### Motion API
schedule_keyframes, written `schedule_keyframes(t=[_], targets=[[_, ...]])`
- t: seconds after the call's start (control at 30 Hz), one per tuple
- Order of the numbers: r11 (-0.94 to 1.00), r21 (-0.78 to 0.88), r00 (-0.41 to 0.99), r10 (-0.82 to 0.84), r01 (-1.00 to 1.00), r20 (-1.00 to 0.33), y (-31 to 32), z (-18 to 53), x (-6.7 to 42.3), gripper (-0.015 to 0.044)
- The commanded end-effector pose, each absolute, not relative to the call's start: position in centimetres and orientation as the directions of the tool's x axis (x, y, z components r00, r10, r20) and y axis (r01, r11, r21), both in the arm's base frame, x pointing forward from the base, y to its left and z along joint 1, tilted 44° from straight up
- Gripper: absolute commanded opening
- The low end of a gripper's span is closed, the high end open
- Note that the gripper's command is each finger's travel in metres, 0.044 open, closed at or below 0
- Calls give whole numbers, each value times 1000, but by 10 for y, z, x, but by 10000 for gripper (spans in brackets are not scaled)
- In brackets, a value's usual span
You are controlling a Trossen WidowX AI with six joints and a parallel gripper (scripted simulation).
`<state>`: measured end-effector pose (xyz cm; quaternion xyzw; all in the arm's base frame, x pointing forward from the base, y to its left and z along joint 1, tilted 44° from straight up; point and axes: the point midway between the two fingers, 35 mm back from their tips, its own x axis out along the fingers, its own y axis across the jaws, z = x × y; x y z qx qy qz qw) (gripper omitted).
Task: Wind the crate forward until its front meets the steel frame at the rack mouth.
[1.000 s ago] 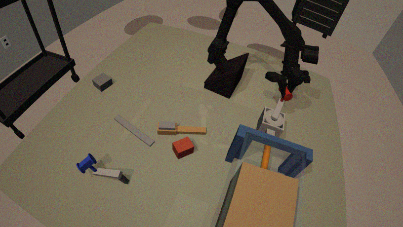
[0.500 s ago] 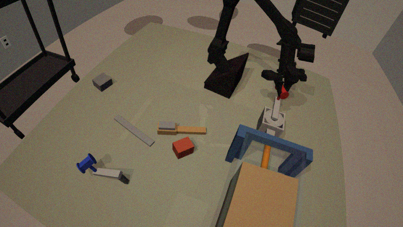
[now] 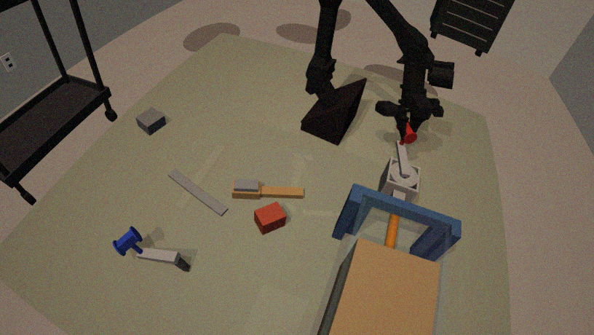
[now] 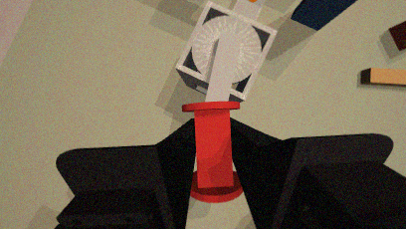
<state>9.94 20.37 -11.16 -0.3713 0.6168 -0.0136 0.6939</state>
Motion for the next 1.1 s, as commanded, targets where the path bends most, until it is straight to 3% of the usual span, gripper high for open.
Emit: schedule_keyframes(t=[0.0,1.07], targets=[[706,-560,250,-503,-434,-827,190,-105,104,0],[704,-563,251,-505,-433,-826,168,-88,122,0]])
